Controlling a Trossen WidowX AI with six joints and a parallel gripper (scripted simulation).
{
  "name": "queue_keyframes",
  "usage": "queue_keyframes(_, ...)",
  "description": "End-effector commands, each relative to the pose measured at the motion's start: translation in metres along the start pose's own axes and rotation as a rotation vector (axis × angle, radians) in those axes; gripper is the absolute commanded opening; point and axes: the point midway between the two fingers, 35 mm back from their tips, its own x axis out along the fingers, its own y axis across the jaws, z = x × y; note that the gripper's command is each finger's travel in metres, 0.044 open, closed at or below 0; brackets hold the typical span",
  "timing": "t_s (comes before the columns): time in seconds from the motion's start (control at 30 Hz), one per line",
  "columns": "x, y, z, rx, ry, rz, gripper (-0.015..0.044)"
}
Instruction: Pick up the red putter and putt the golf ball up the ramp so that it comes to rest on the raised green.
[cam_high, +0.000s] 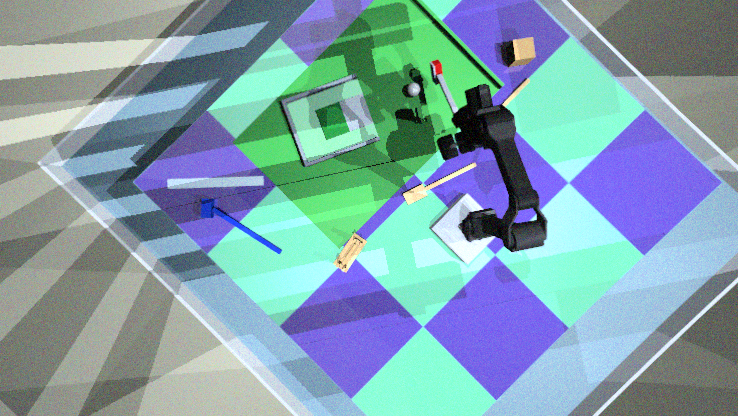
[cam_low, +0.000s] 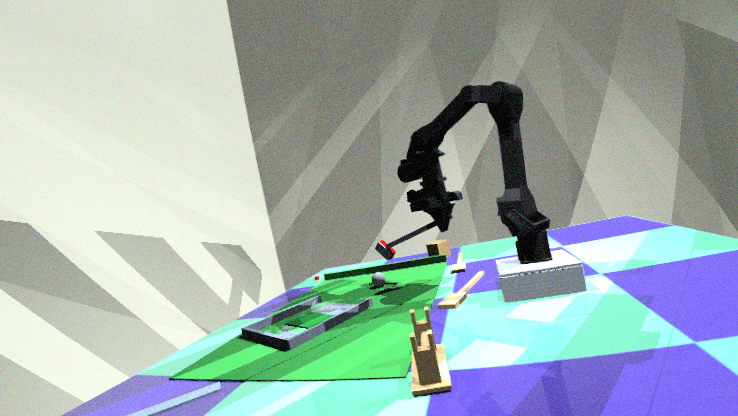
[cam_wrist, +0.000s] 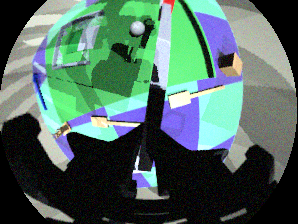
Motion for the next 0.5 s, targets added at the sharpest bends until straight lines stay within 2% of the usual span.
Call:
queue_keyframes(0.0, 0.013, -0.001, 0.000, 0.007, 0.003, -0.002, 0.0000)
queue_keyframes(0.17, 0.031, 0.000, -0.001, 0.007, 0.003, -0.002, 0.0000)
queue_keyframes(0.47, 0.040, 0.000, -0.001, 0.007, 0.003, -0.002, 0.0000)
